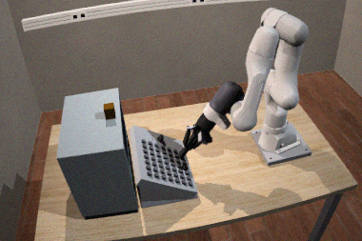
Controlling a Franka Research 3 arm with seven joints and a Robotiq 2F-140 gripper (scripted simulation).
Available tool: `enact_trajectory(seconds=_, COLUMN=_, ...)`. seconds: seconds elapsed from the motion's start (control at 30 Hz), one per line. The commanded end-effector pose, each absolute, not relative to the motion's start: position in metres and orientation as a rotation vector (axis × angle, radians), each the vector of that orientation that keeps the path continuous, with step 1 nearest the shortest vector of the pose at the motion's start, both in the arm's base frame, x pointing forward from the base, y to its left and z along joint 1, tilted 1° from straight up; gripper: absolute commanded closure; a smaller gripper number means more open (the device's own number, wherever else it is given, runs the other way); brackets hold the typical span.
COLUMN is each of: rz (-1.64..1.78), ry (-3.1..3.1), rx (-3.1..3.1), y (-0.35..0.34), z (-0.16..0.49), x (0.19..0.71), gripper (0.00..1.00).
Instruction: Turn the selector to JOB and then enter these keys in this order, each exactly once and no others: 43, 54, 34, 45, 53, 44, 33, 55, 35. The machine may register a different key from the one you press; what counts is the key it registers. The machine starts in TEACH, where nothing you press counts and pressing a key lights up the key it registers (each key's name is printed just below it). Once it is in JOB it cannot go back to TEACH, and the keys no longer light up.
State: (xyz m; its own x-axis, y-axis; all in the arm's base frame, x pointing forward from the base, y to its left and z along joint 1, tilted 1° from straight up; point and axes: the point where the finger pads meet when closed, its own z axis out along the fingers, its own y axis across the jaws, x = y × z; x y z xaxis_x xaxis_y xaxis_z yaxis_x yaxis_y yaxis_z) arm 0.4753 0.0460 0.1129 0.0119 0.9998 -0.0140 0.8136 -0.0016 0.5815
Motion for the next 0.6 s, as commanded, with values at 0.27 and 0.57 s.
enact_trajectory(seconds=0.27, rz=0.569, ry=1.86, rx=1.88, y=0.046, z=0.117, x=0.468, gripper=0.9)
enact_trajectory(seconds=0.57, rz=0.569, ry=1.86, rx=1.88, y=0.046, z=0.126, x=0.48, gripper=0.9)
